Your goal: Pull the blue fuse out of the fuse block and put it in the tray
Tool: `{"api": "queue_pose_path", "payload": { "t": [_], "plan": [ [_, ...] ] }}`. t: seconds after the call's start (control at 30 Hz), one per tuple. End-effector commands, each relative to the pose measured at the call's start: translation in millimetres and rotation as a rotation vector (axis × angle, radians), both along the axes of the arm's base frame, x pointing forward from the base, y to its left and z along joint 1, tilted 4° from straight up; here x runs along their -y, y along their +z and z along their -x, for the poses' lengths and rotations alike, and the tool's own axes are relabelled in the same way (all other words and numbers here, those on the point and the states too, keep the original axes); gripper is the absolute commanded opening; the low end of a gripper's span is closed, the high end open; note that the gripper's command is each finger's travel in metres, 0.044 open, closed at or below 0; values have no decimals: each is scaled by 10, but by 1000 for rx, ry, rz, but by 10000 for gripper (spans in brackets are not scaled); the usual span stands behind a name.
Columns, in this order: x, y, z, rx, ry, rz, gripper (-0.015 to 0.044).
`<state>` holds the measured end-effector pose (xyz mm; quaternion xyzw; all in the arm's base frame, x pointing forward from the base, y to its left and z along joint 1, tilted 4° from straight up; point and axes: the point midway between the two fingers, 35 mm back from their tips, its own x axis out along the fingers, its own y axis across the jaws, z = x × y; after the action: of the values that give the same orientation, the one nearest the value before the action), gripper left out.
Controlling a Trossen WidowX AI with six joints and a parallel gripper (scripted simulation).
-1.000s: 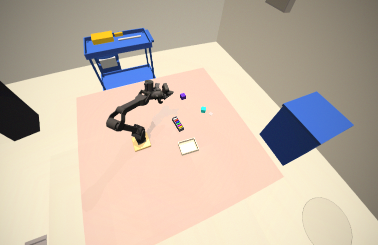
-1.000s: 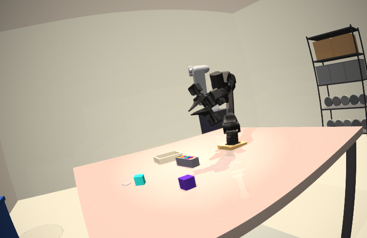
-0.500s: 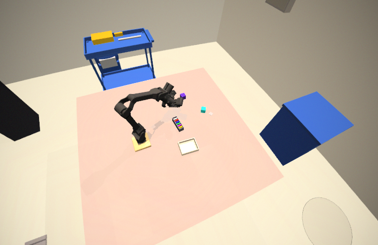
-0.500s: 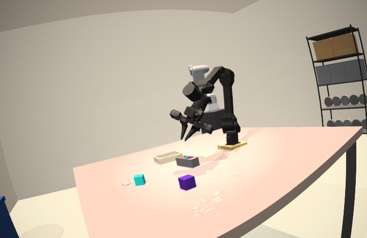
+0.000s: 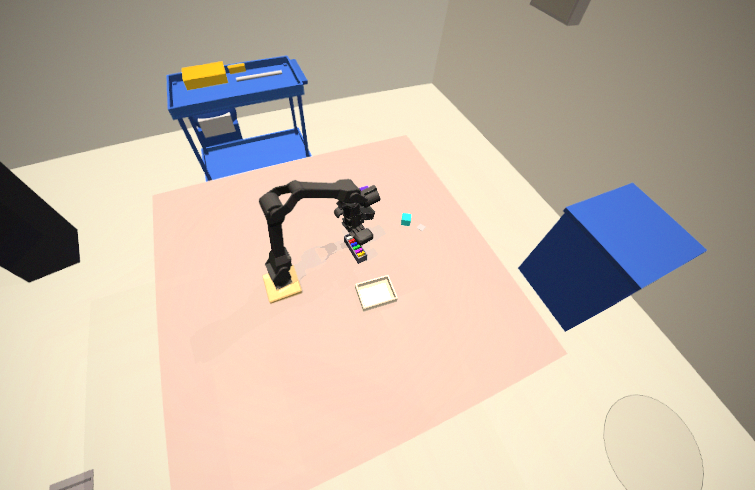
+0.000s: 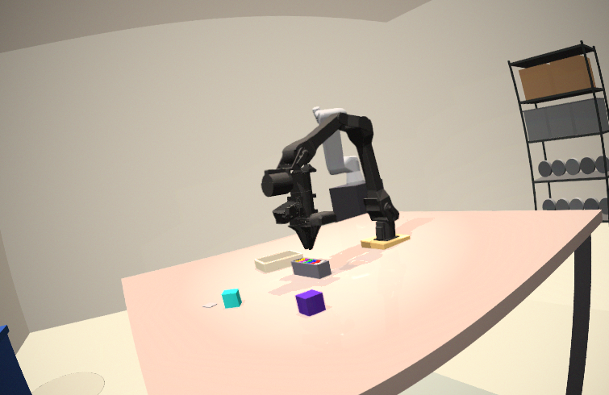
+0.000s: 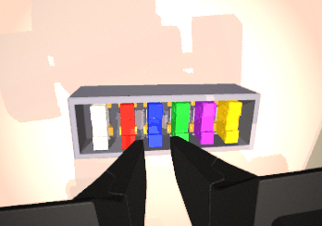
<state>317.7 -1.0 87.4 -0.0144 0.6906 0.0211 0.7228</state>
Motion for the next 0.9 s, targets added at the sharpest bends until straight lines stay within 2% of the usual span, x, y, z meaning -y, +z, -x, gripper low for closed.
{"api": "queue_pose_path", "payload": {
  "t": [0.0,0.87],
  "plan": [
    [39,-11,27,-61,-84,-41,65],
    [35,-181,18,-61,-84,-41,65]
  ]
}}
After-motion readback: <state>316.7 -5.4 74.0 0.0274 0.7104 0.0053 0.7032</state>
